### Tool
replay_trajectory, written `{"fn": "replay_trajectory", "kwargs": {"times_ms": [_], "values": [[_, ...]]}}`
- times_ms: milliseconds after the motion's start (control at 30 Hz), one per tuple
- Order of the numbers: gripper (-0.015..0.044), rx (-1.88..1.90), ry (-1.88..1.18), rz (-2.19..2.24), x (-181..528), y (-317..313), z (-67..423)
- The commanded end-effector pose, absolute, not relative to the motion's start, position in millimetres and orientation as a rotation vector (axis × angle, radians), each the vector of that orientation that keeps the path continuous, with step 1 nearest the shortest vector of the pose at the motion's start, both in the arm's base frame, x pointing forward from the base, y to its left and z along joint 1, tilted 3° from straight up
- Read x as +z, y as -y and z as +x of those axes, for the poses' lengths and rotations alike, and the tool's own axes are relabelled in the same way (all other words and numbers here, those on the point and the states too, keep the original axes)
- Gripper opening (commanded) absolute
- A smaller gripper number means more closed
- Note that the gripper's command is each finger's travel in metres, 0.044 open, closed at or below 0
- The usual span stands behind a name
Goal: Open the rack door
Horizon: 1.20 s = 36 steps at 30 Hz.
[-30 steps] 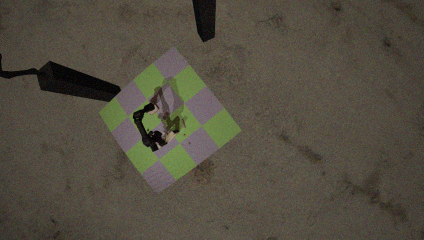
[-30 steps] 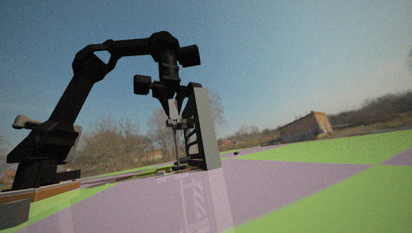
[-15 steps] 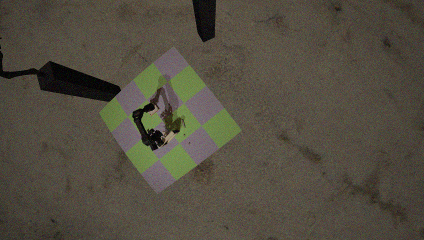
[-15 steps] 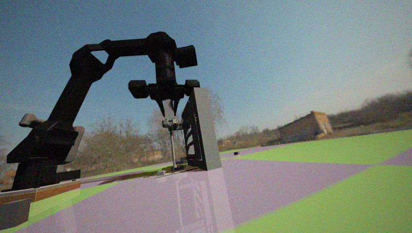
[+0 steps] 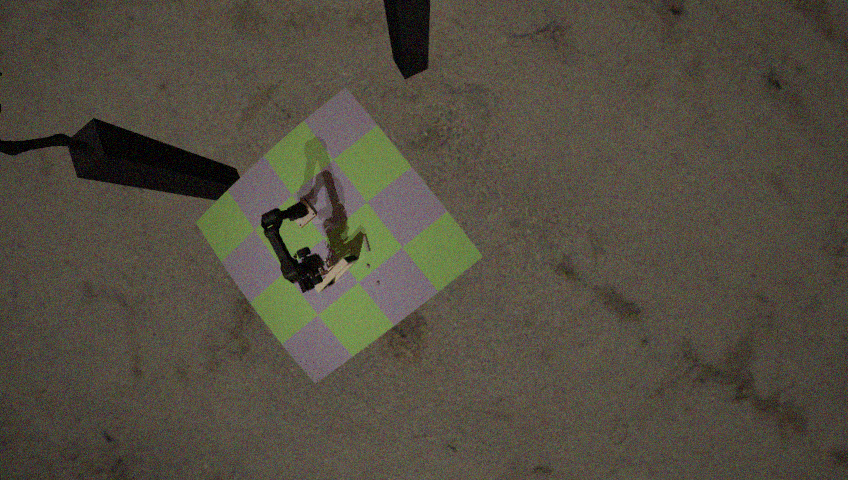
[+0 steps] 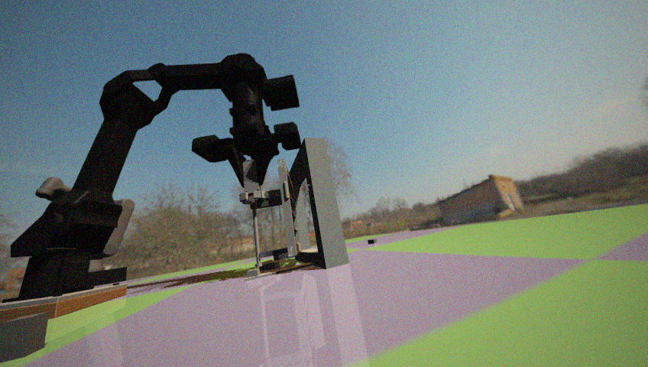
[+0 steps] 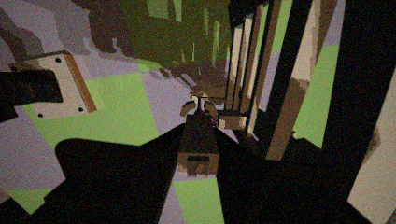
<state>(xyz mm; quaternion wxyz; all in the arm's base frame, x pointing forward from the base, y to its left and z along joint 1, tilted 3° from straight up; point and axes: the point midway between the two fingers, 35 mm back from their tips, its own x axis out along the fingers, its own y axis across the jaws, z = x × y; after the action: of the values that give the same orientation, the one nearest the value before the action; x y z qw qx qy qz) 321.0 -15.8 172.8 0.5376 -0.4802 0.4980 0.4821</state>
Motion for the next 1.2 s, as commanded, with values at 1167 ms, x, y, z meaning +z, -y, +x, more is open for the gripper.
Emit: {"fn": "replay_trajectory", "kwargs": {"times_ms": [1167], "values": [[0.0020, 0.661, -1.408, -0.624, 170.5, -31.6, 254.0]]}}
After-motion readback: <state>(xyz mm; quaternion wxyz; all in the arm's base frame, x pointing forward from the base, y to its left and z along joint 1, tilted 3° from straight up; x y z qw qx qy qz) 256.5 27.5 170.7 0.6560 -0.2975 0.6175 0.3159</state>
